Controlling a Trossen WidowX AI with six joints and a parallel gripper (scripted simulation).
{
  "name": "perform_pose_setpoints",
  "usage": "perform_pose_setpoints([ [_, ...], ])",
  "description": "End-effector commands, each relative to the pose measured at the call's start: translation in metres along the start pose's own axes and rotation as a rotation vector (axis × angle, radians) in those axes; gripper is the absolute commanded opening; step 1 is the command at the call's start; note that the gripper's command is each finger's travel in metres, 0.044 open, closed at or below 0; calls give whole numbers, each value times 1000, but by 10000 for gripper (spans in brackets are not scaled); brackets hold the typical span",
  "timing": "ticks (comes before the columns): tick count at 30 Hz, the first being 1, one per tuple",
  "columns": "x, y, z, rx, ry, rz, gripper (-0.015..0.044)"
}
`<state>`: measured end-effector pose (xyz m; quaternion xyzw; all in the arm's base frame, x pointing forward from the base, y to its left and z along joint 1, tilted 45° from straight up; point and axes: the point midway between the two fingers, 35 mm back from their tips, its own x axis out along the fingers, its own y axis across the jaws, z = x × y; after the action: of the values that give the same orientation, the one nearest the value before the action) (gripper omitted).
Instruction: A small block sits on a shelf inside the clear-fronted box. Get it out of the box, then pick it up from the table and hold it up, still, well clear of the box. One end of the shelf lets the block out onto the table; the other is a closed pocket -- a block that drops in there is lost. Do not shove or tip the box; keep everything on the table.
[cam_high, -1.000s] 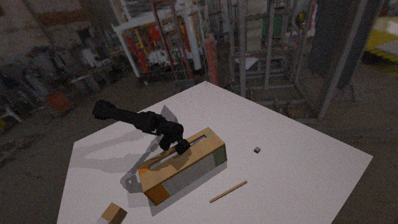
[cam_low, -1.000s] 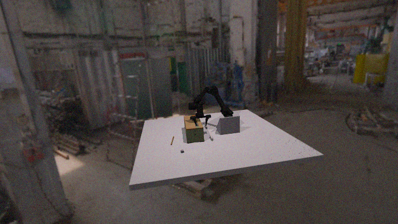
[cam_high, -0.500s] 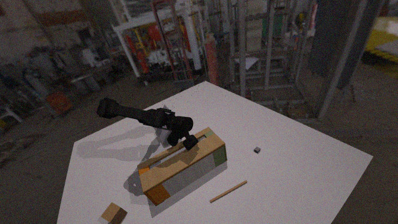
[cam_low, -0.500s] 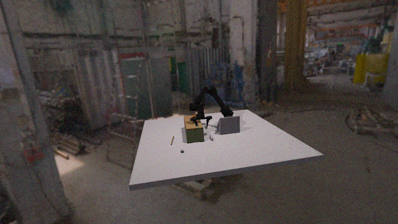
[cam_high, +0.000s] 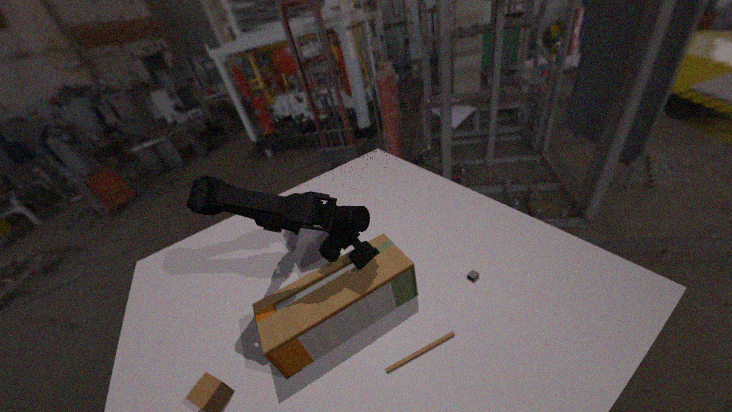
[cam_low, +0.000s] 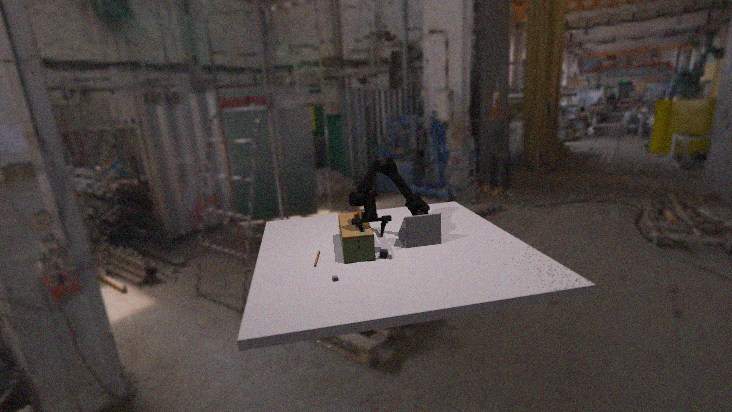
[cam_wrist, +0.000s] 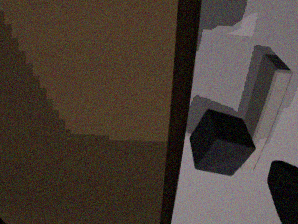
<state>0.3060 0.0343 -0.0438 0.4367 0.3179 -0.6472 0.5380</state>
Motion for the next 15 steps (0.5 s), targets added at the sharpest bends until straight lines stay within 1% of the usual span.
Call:
perform_pose_setpoints([
  [1, -8, 3, -6, 7, 7, 5, 400],
  [7, -59, 0, -21, -1, 3, -1, 400],
  [11, -61, 0, -21, -1, 2, -1, 400],
  [12, -56, -1, -22, -12, 2, 5, 400],
  [13, -56, -2, -24, -29, -2, 7, 374],
  [15, -57, -11, -35, -158, -27, 25, 321],
])
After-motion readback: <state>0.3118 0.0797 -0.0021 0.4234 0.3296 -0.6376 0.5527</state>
